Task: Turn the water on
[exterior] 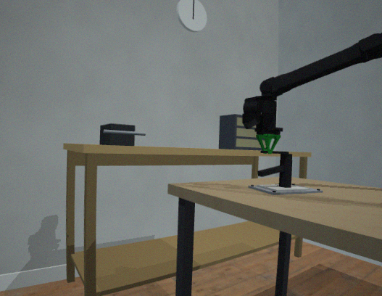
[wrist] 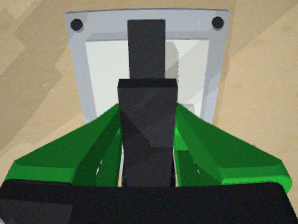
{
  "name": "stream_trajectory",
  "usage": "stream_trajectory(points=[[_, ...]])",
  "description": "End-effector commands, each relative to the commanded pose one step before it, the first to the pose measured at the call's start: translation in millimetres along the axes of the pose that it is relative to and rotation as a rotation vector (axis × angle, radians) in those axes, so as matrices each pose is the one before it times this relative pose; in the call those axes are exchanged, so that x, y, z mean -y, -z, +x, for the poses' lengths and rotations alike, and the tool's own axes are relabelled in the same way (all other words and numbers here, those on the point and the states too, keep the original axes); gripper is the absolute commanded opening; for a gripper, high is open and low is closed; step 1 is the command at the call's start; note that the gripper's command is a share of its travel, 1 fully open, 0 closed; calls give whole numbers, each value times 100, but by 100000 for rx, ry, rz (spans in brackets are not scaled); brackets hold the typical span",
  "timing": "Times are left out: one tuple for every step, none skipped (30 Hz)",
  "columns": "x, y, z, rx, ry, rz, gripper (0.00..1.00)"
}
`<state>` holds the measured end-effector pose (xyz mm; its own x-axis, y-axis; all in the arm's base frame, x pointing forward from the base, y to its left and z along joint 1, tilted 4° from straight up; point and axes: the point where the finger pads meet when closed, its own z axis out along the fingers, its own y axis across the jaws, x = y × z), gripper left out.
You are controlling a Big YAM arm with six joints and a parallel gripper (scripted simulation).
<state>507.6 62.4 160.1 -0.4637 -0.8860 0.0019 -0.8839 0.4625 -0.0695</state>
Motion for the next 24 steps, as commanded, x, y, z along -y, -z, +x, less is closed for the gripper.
stream_trajectory(points=[[-73,-1241,413,-1490,-2032,-2030,0],[0,0,0,0,0,0,0],[0,0,0,0,0,0,0],[0,0,0,0,0,0,0],[0,0,0,0,0,0,0],[0,0,0,0,0,0,0],[0,0,0,0,0,0,0],[0,0,0,0,0,0,0],[0,0,0,0,0,0,0],[0,0,0,0,0,0,0],[0,0,0,0,0,0,0],[0,1,1,-1,0,-2,0],[-3,9,5,-9,-1,-12,0],[-8,24,13,-28,-2,-38,0],[-17,61,27,-38,-7,-52,0],[-29,114,47,-45,-14,-62,0],[0,0,0,0,0,0,0],[0,0,0,0,0,0,0],[-21,177,54,18,-22,25,0],[-14,247,62,88,-25,120,0],[-6,323,74,163,-29,223,0],[62,460,53,340,-37,467,0],[149,559,-8,485,-15,668,0],[224,646,-53,610,13,842,0]])
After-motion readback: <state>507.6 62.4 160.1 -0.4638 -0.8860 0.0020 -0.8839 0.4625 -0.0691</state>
